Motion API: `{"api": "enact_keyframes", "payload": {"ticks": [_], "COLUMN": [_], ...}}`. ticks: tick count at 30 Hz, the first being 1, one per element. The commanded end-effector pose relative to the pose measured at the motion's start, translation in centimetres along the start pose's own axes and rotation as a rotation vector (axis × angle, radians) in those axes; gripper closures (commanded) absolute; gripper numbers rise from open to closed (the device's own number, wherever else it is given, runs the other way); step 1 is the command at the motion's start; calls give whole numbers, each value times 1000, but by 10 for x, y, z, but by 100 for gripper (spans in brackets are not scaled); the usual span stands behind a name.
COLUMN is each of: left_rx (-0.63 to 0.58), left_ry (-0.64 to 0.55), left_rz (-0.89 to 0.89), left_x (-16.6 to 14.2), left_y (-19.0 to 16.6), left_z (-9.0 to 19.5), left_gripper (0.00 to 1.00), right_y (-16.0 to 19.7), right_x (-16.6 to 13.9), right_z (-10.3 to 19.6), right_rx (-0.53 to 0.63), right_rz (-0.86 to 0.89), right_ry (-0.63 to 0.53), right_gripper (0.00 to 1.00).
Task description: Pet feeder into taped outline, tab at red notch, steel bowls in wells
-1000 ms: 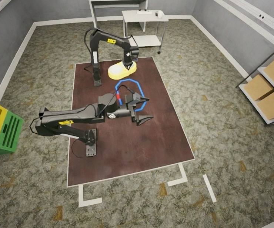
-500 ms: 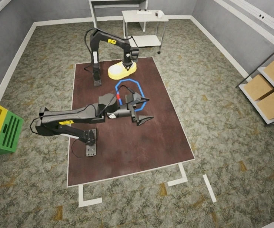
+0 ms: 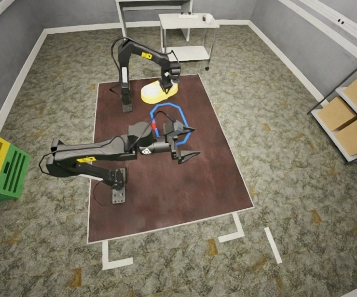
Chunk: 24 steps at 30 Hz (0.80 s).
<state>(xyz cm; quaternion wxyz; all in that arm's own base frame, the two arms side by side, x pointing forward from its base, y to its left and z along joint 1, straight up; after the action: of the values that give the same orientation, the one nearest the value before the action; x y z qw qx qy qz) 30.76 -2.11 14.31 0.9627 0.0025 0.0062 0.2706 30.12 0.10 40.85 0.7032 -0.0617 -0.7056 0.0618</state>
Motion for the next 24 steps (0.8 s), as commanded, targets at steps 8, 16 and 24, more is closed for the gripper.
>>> {"api": "enact_keyframes", "payload": {"ticks": [8,16,24], "left_rx": [13,-22,-33], "left_ry": [16,-30,-34], "left_rz": [-15,-17,-7], "left_x": [-1,4,6], "left_y": [-1,-5,-6], "left_z": [-23,-17,-14], "left_gripper": [70,70,81], "right_y": [-1,-1,-1], "right_x": [-1,-1,-1], "right_z": [-1,-1,-1], "right_rx": [-2,-2,-2], "right_rz": [5,5,5], "right_ry": [-4,-4,-4], "right_gripper": [0,0,0]}}
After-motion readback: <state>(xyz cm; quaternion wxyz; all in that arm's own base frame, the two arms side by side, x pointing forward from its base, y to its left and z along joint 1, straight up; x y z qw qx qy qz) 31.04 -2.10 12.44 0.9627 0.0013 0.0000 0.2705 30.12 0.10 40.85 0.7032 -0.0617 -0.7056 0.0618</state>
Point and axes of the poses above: on each arm, the point where the finger pads meet when closed, its own z axis back along the fingers, its own y axis across the jaws, x = y × z, the point moved 8 cm from there along z, back along the fingers, and after that the axes turned 10 degrees about z, right-handed, at the moved point
